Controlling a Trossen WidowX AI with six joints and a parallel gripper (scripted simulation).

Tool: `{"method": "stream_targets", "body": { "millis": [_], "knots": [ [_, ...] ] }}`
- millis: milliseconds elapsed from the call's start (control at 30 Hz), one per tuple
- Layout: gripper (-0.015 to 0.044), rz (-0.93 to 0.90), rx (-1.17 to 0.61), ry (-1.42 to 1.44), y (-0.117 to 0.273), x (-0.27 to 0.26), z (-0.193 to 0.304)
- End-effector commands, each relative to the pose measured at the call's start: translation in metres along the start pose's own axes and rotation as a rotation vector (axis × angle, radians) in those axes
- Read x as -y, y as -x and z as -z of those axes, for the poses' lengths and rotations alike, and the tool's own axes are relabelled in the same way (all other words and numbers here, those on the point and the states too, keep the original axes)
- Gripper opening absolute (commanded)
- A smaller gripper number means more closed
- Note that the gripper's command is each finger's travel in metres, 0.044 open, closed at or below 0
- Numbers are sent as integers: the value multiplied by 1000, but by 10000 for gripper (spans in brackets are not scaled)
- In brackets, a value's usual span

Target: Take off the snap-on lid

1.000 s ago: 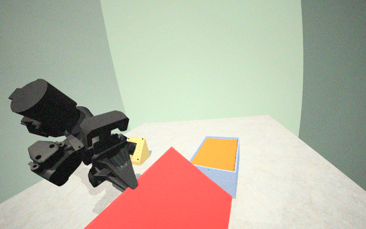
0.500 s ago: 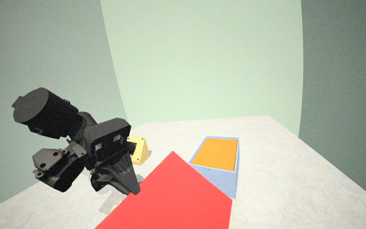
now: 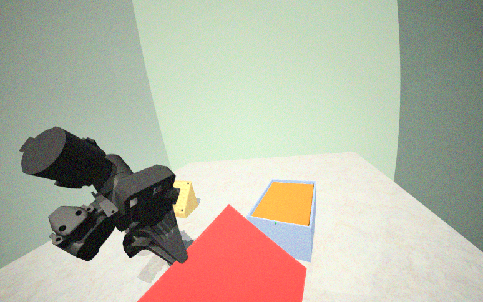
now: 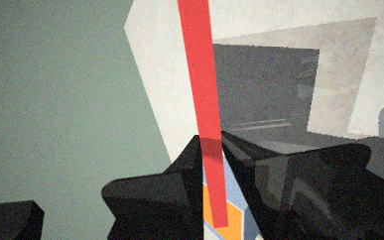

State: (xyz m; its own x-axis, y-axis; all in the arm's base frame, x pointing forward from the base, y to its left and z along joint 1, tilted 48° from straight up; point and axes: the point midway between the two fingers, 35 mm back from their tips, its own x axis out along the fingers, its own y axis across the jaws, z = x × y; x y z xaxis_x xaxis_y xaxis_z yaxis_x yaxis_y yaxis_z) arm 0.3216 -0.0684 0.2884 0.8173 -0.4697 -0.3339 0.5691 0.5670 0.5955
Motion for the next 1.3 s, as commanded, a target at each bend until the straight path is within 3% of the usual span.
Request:
{"method": "stream_targets", "body": {
  "millis": [0,1267],
  "knots": [
    [0,-11,-3,1,-2,0,0],
    [0,-12,-1,2,-21,23,0]
  ]
}}
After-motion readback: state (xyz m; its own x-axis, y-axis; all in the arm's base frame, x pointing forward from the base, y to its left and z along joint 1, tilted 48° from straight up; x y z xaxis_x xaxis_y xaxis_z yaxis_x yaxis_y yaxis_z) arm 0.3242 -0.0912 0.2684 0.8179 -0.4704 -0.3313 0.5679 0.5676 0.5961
